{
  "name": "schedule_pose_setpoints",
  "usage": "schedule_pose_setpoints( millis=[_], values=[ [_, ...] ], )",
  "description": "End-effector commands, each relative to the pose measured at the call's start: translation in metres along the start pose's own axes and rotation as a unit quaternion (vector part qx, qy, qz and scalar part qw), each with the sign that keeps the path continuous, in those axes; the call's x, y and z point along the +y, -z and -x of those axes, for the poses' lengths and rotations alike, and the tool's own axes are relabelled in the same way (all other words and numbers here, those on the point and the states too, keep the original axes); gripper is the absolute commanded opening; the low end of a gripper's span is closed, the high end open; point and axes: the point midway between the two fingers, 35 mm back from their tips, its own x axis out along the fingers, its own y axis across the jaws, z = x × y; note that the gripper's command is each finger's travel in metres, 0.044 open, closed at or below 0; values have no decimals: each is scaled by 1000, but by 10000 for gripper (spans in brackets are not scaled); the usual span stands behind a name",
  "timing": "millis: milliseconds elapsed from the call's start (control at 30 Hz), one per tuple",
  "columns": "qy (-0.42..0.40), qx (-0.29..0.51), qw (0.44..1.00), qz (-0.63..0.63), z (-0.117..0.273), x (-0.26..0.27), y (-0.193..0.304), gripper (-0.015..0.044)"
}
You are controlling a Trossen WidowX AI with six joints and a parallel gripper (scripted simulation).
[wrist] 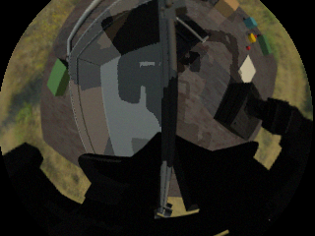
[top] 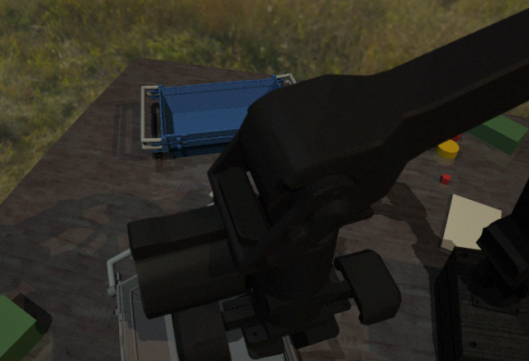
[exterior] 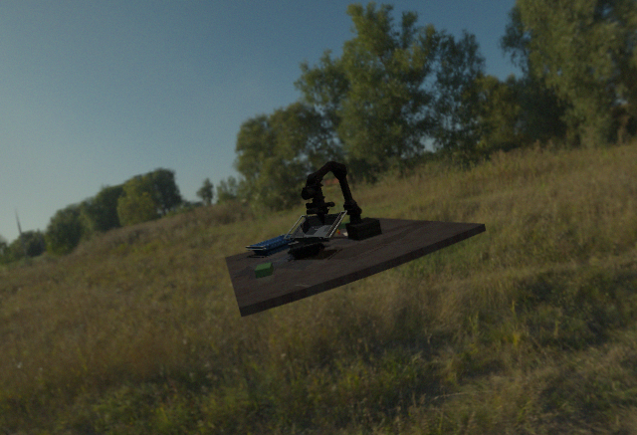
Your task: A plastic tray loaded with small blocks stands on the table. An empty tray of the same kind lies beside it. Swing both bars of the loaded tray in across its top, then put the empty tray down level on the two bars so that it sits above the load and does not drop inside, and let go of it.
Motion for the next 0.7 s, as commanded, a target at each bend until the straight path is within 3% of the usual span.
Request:
schedule_pose_setpoints(
  millis=[0,667],
  values=[
    [-7,2,999,-35,3,4,-15,0],
    [-9,2,982,-188,4,-4,-89,0]
  ],
)
